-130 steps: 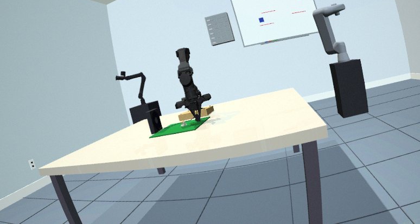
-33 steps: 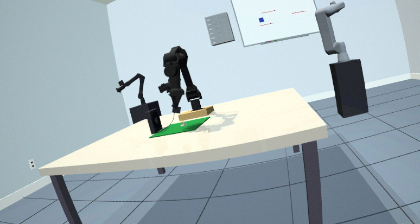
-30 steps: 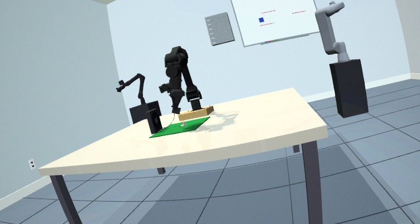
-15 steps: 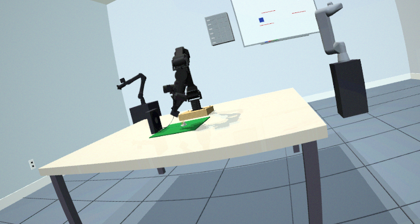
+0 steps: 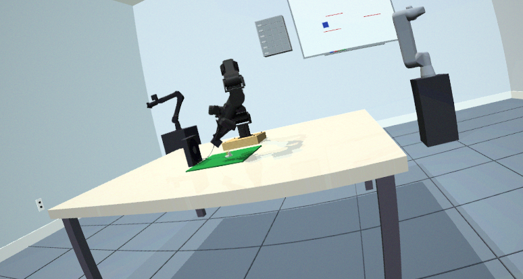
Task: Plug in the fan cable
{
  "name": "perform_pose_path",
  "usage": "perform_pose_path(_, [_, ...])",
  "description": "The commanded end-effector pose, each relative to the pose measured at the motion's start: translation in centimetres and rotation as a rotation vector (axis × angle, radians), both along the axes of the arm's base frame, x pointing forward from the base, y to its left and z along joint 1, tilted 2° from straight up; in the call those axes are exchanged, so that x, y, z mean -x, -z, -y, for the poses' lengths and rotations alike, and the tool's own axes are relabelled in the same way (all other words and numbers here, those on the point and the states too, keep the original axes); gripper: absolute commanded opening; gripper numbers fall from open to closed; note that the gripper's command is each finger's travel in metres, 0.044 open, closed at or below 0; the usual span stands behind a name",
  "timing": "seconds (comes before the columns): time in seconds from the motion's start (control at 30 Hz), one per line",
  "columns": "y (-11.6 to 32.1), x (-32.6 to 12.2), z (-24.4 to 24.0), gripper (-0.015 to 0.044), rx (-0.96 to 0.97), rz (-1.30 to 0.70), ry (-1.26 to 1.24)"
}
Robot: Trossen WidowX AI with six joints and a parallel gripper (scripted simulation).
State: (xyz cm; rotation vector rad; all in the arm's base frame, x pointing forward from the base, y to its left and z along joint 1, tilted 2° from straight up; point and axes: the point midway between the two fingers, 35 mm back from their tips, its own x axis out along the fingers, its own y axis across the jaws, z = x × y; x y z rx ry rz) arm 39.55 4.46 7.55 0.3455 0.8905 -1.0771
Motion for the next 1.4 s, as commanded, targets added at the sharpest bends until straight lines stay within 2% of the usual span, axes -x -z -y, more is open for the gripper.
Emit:
perform_pose_path(0.0, [0.2,0.2,0.0,0.0,0.048,0.021,-0.003])
perform_pose_path(1.37, [-1.0,1.5,-2.7,0.0,0.495,0.432,-0.121])
